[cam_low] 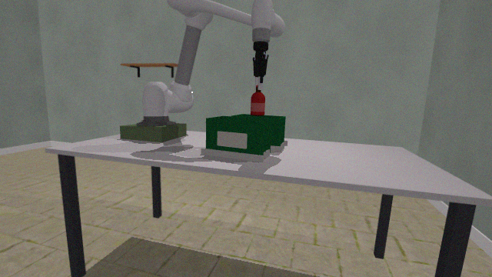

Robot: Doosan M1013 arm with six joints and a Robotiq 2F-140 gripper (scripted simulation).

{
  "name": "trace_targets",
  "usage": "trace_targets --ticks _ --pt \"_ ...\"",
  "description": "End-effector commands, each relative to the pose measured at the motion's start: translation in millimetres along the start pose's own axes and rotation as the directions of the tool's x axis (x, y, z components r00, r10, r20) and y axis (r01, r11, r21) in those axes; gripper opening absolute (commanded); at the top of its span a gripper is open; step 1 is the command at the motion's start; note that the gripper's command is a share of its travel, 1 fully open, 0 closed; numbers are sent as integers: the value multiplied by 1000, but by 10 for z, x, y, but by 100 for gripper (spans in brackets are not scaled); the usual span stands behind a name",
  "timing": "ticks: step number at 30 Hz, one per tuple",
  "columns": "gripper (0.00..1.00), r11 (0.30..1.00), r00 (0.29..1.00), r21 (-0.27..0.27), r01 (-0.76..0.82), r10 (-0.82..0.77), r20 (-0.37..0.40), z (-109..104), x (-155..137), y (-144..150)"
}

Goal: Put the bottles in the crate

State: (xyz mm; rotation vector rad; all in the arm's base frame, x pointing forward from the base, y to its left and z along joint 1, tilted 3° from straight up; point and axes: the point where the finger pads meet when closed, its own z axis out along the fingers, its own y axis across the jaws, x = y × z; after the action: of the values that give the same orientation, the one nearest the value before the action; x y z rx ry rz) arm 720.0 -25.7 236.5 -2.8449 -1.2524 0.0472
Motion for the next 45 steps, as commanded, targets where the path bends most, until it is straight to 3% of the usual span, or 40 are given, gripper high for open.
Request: trace_targets --ticks 1,45 --pt "0 1000 1000 5 -3 3 -2 3 116 -19" --pt "0 1000 1000 5 -3 3 -2 0 874 -73"
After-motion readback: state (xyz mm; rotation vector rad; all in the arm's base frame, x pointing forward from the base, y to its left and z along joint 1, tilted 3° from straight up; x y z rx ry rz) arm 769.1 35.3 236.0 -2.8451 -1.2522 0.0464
